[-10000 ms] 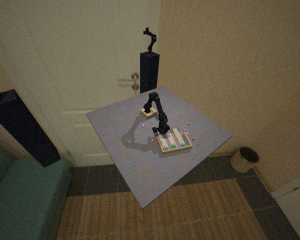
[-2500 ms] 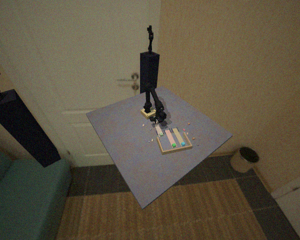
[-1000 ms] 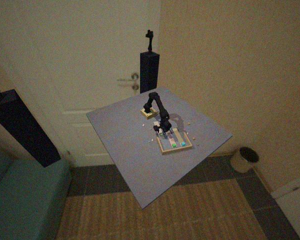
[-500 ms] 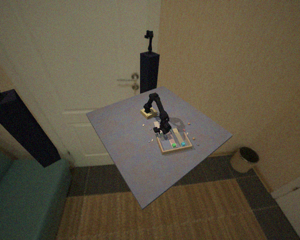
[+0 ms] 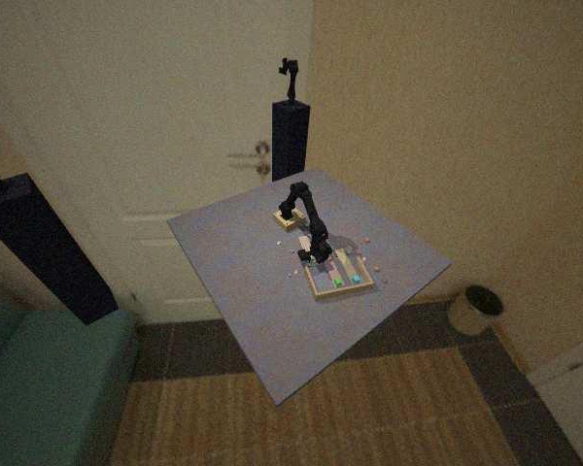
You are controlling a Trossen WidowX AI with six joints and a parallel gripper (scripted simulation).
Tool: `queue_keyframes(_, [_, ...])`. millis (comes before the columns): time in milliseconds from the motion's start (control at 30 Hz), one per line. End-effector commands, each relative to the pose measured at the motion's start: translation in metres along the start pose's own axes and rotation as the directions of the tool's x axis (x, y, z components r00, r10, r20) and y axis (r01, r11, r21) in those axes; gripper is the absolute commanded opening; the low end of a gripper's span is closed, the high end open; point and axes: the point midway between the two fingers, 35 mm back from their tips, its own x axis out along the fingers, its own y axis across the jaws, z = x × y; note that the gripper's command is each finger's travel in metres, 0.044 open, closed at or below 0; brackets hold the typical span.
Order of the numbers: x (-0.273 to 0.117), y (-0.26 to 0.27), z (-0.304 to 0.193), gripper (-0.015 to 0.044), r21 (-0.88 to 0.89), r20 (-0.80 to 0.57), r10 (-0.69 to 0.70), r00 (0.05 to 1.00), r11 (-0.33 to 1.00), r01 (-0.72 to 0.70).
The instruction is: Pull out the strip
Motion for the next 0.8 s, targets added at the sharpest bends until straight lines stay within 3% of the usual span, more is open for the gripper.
queue_keyframes(0, [0.008, 0.0, -0.002, 0.025, -0.005, -0.008, -0.001, 1.0, 1.0, 0.001])
queue_keyframes(167, [0.009, 0.0, -0.002, 0.025, -0.005, -0.008, -0.001, 1.0, 1.0, 0.001])
queue_keyframes(300, [0.006, 0.0, -0.001, 0.0145, 0.0, -0.005, -0.001, 1.0, 1.0, 0.001])
queue_keyframes(533, [0.006, 0.0, -0.001, 0.0098, 0.0, -0.005, -0.001, 1.0, 1.0, 0.001])
queue_keyframes(667, [0.004, 0.0, -0.004, 0.0, 0.0, -0.005, -0.001, 1.0, 1.0, 0.001])
queue_keyframes(767, [-0.004, -0.001, -0.014, 0.0, -0.001, -0.006, -0.001, 1.0, 1.0, 0.001])
